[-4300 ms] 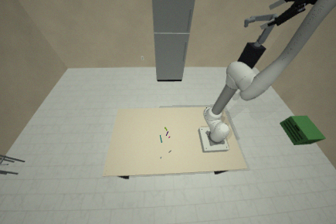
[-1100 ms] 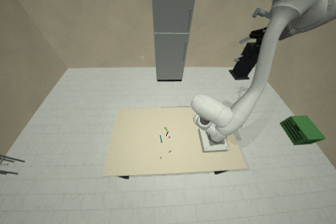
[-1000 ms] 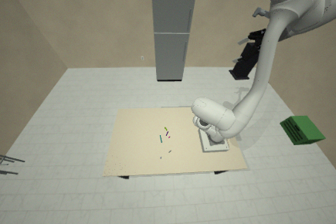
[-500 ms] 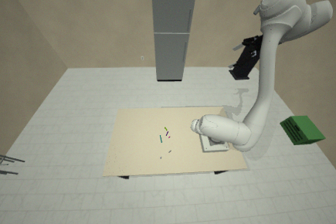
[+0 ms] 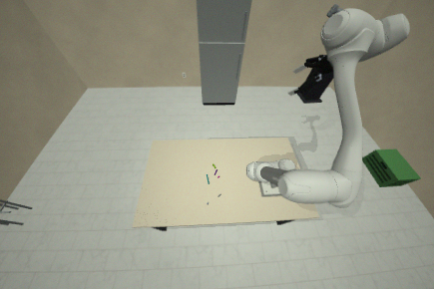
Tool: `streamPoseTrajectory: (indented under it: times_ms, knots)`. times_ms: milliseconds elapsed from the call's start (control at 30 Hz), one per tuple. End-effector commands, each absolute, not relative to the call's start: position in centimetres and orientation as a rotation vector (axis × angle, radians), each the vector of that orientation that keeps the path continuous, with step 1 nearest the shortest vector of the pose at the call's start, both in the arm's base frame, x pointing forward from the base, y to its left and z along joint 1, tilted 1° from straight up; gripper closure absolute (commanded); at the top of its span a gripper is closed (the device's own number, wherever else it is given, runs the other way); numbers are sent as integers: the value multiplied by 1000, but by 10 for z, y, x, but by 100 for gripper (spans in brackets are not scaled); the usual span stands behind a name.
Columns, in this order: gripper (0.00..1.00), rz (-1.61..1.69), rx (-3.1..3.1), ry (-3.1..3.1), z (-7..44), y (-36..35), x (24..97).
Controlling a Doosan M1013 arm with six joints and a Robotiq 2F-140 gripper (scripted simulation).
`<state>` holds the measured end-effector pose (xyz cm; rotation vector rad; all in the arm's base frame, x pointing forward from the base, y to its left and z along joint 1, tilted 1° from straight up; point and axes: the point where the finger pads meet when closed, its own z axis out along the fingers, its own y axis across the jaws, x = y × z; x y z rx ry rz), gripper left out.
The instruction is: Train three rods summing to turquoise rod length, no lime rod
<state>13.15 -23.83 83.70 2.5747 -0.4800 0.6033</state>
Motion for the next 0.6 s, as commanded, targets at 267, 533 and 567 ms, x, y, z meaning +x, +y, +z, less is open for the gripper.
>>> streamPoseTrajectory:
  times_ms: [267, 533, 567]
  knots:
    - [0, 551, 2614, -477, 788, -236, 154]
    - [0, 520, 2656, -457, 737, -233, 178]
    - [0, 510, 2667, -451, 722, -232, 185]
